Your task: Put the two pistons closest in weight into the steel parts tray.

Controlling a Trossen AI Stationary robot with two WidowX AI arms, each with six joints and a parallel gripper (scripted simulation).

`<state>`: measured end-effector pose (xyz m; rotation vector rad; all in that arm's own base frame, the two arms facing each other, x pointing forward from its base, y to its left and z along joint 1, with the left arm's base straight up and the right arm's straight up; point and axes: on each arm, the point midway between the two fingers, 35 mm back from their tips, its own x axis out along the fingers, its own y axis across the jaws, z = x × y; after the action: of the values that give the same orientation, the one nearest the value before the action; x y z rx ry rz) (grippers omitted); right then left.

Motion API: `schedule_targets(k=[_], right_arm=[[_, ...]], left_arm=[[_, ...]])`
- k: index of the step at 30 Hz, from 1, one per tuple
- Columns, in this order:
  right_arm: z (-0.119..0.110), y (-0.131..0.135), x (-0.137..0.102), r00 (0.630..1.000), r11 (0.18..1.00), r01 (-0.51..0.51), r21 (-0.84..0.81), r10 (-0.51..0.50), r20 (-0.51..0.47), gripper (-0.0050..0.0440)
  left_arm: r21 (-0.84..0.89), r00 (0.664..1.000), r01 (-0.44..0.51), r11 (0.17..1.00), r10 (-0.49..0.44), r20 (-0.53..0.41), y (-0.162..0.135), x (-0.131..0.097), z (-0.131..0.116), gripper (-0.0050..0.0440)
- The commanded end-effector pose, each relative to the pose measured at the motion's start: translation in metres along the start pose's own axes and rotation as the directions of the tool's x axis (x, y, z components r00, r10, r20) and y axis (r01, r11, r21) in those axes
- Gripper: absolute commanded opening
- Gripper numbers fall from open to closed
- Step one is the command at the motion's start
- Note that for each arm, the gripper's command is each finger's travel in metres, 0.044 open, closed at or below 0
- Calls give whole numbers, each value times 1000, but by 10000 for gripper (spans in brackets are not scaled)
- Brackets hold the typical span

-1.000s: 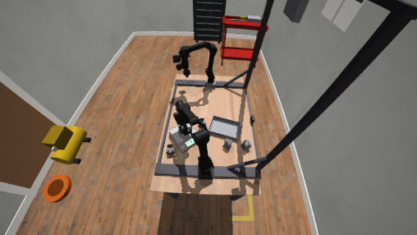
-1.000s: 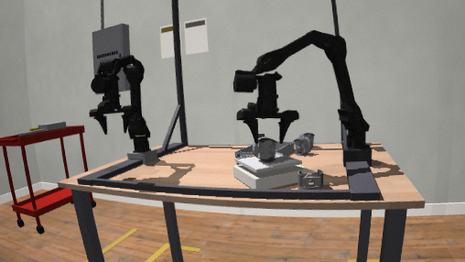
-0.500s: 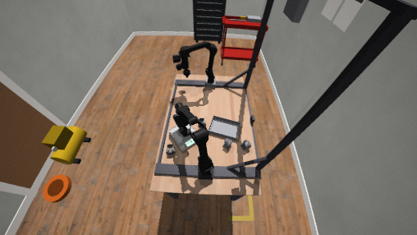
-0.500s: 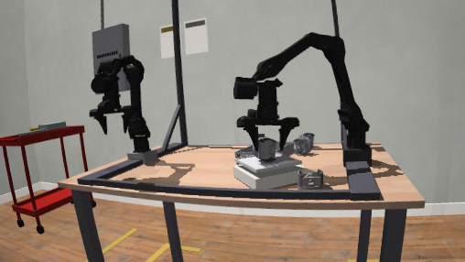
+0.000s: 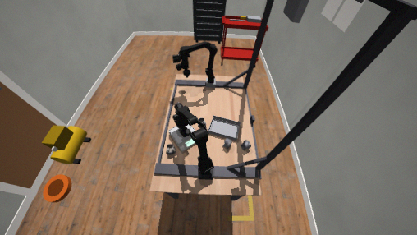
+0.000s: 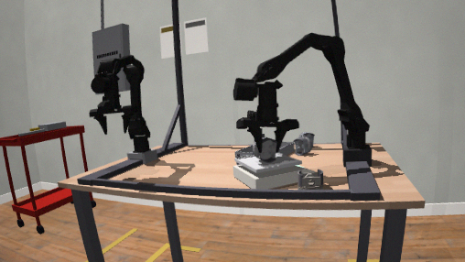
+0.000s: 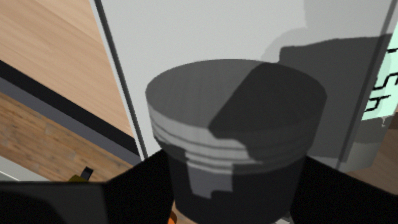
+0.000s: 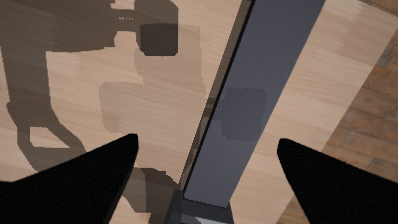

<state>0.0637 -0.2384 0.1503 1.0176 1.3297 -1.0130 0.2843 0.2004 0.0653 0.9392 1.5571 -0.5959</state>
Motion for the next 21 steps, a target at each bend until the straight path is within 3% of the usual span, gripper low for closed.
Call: schedule_targets(k=[1,17,21], right_arm=[[5,0,-8,999,1000,-3,1,2,32,400],[5,0,-8,999,1000,-3,1,2,32,400],[5,0,-8,999,1000,-3,1,2,32,400]], left_arm=[[-7,999,-32,999,32,2,6,-8,-2,158],[-7,999,-32,999,32,2,6,-8,-2,158],[-13,999,-53,999,53,4,11,-21,-5,158]])
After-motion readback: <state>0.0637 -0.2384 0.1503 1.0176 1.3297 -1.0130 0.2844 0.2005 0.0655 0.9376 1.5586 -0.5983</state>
